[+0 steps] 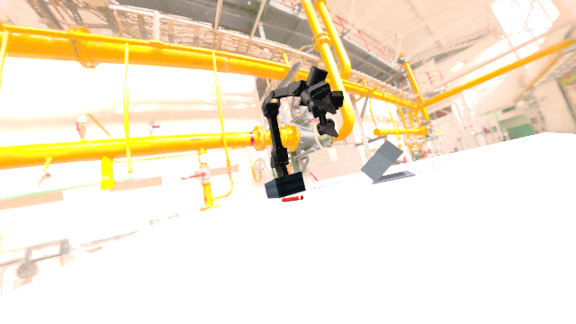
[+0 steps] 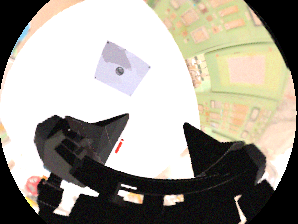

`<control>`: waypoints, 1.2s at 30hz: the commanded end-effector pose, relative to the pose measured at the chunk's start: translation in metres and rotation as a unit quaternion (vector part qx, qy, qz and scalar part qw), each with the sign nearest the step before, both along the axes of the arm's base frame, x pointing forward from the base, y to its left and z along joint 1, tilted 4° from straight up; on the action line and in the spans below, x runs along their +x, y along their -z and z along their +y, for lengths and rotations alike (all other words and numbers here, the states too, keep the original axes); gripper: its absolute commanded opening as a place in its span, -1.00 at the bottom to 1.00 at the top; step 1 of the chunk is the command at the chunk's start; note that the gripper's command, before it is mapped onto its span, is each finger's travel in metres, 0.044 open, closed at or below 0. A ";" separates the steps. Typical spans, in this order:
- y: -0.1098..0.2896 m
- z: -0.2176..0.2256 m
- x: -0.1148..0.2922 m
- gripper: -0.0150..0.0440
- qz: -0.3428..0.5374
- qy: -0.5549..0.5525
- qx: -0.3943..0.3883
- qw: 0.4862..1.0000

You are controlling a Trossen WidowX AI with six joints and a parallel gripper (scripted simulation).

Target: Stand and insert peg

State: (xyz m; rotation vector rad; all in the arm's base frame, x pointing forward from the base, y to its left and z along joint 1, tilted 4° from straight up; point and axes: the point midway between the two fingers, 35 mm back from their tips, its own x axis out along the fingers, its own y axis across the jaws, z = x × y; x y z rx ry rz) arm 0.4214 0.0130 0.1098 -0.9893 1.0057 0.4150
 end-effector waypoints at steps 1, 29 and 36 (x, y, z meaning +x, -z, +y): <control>0.021 -0.024 -0.016 1.00 0.046 0.042 0.016 0.998; 0.098 -0.113 -0.117 1.00 0.245 0.253 0.104 0.930; 0.110 -0.114 -0.116 1.00 0.245 0.253 0.104 0.930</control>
